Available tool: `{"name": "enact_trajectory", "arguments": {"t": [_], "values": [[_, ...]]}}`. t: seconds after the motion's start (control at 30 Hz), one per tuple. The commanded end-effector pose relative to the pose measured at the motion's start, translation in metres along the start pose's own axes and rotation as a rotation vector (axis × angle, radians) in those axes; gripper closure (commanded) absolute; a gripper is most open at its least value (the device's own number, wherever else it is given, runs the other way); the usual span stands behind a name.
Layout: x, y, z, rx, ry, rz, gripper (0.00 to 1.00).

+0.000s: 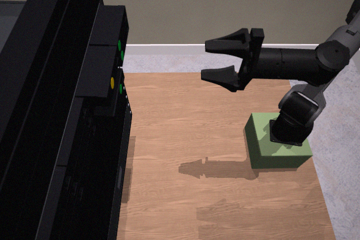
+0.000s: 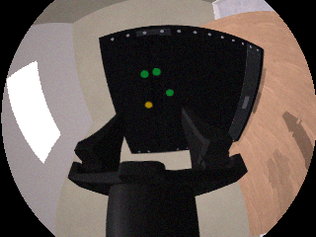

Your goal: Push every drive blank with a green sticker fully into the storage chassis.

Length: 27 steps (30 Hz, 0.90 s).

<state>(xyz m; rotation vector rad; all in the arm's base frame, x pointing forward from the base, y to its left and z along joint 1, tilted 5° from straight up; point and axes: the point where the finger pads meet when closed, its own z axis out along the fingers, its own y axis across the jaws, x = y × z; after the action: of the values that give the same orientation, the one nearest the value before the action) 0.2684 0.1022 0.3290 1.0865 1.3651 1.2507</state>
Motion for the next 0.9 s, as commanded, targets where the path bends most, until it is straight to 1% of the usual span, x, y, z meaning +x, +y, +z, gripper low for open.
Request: {"name": "enact_trajectory", "arguments": {"t": [0.0,0.13,0.23,0.33,0.43,0.5,0.63,0.73,0.87], "values": [[0.0,0.0,0.0,0.001,0.0,0.0,0.0],[0.001,0.0,0.002,0.0,-0.001,0.0,0.0],[0.007,0.0,0.011,0.0,-0.001,0.0,0.0],[0.017,0.0,0.027,0.0,-0.001,0.0,0.0],[0.031,0.001,0.048,0.0,-0.001,0.0,0.0],[0.031,0.001,0.048,0.0,-0.001,0.0,0.0],[0.051,0.002,0.078,0.0,-0.001,0.0,0.0],[0.063,0.002,0.097,0.0,-0.001,0.0,0.0],[0.071,0.003,0.109,0.0,-0.001,0.0,0.0]]}}
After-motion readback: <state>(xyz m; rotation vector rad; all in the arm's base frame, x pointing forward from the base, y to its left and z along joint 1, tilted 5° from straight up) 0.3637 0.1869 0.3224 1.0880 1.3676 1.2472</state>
